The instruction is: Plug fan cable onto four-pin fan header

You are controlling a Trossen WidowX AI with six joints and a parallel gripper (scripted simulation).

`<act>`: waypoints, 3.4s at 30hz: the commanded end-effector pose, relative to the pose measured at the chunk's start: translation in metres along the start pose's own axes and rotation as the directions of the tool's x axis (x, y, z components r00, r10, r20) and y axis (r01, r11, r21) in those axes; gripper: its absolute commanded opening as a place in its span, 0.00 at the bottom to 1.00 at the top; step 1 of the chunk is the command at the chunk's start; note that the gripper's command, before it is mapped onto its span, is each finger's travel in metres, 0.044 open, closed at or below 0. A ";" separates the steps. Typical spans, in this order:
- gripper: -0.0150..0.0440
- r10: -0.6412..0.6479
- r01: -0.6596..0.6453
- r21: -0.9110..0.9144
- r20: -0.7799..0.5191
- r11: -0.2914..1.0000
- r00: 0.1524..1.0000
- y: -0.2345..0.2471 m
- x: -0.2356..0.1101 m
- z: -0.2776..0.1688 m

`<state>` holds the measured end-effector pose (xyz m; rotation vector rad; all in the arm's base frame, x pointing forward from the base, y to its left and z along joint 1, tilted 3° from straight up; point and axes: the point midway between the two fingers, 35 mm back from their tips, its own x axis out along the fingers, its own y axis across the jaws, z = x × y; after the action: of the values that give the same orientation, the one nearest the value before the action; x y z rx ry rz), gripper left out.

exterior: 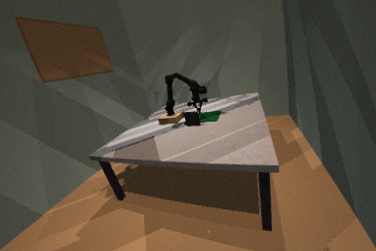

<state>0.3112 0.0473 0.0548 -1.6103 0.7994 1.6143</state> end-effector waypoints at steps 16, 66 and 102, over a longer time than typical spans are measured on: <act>0.25 0.001 -0.001 0.064 0.006 0.998 1.000 0.009 0.001 0.003; 0.25 0.001 -0.001 0.063 0.006 0.998 1.000 0.006 0.023 0.005; 0.25 0.001 -0.002 0.063 0.006 0.998 1.000 0.009 0.029 0.006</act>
<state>0.3023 0.0484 0.0270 -1.5670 0.8392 1.5777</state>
